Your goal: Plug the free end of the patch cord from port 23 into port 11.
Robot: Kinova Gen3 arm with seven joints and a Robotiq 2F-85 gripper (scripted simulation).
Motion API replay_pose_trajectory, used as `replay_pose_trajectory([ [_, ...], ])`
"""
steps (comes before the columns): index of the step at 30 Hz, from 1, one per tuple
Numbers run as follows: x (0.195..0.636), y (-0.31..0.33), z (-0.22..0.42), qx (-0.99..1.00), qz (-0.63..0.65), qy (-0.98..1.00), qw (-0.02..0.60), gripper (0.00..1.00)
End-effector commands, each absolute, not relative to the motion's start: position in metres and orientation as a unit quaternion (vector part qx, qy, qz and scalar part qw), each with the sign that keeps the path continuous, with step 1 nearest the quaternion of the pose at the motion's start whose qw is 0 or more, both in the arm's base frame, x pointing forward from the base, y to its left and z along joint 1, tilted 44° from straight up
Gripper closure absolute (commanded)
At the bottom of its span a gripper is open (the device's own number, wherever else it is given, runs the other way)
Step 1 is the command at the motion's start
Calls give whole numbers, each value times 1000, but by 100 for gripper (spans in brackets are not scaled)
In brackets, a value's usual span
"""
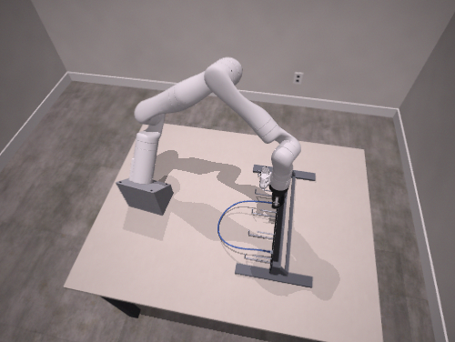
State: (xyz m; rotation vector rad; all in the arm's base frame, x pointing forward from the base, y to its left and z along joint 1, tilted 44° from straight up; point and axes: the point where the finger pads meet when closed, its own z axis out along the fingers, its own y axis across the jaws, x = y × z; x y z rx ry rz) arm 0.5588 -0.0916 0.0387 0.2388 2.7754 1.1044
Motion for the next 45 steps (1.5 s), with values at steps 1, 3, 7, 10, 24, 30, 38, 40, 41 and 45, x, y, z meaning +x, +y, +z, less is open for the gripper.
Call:
replay_pose_trajectory([
  [1,559,-93,39,80,367,924,73,63],
  [3,559,-93,39,80,367,924,73,63],
  [7,559,-93,39,80,367,924,73,63],
  [10,559,-93,39,80,367,924,73,63],
  [24,559,-93,39,80,367,924,73,63],
  [30,559,-93,40,80,367,924,73,63],
  [38,557,-101,48,80,367,924,73,63],
  [40,556,-103,50,80,367,924,73,63],
  [41,556,-103,50,80,367,924,73,63],
  [45,554,-110,58,80,367,924,73,63],
])
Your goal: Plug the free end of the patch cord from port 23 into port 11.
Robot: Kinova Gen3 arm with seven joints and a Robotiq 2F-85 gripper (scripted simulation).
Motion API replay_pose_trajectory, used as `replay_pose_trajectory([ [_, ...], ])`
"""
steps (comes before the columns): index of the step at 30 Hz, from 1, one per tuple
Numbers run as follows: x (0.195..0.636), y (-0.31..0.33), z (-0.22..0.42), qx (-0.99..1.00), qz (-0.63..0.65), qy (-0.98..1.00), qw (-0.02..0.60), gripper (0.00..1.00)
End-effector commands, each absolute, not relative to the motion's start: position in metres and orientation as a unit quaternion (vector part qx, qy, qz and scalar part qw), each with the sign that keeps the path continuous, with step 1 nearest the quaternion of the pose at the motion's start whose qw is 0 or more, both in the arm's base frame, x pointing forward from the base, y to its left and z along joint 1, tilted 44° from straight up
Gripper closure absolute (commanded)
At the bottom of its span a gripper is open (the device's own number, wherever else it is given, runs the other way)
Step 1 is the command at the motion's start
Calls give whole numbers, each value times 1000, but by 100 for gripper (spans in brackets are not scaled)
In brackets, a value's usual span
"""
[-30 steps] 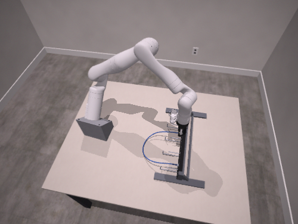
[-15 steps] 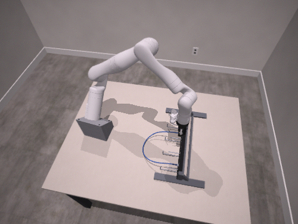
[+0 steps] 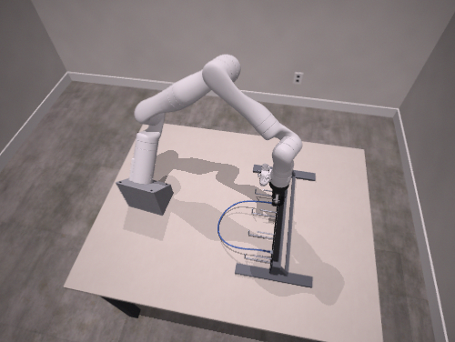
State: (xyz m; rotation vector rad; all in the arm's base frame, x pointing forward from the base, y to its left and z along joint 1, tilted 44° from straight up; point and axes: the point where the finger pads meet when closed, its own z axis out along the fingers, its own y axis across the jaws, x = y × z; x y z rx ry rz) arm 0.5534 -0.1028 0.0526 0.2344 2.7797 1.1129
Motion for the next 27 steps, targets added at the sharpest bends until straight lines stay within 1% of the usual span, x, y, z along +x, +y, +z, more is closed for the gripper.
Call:
replay_pose_trajectory([
  [1,553,-113,61,80,367,924,73,63],
  [11,547,-134,83,80,367,924,73,63],
  [27,544,-146,97,80,367,924,73,63],
])
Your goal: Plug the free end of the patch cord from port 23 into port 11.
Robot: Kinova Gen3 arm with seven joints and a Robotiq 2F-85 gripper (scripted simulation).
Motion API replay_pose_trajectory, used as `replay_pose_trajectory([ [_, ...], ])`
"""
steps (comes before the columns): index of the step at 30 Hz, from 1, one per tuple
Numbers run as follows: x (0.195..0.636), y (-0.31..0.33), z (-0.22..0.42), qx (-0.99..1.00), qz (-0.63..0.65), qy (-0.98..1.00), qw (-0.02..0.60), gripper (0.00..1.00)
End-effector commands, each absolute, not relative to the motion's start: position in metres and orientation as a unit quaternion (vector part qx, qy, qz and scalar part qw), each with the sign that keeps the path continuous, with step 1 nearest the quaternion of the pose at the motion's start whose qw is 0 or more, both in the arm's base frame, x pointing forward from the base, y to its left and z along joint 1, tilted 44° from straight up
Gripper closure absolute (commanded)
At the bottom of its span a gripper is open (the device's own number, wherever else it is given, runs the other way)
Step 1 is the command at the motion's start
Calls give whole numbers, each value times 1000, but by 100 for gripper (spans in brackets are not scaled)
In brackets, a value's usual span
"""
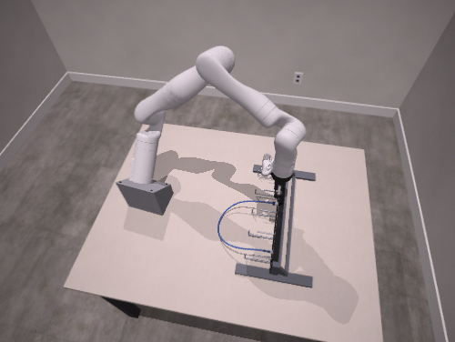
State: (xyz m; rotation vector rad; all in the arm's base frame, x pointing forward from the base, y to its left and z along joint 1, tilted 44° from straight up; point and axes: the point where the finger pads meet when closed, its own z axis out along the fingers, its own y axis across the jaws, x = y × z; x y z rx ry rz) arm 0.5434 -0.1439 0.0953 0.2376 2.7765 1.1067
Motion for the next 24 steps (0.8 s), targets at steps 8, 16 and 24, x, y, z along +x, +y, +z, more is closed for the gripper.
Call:
replay_pose_trajectory([
  [8,544,-146,97,80,367,924,73,100],
  [16,544,-146,97,80,367,924,73,100],
  [24,544,-146,97,80,367,924,73,100],
])
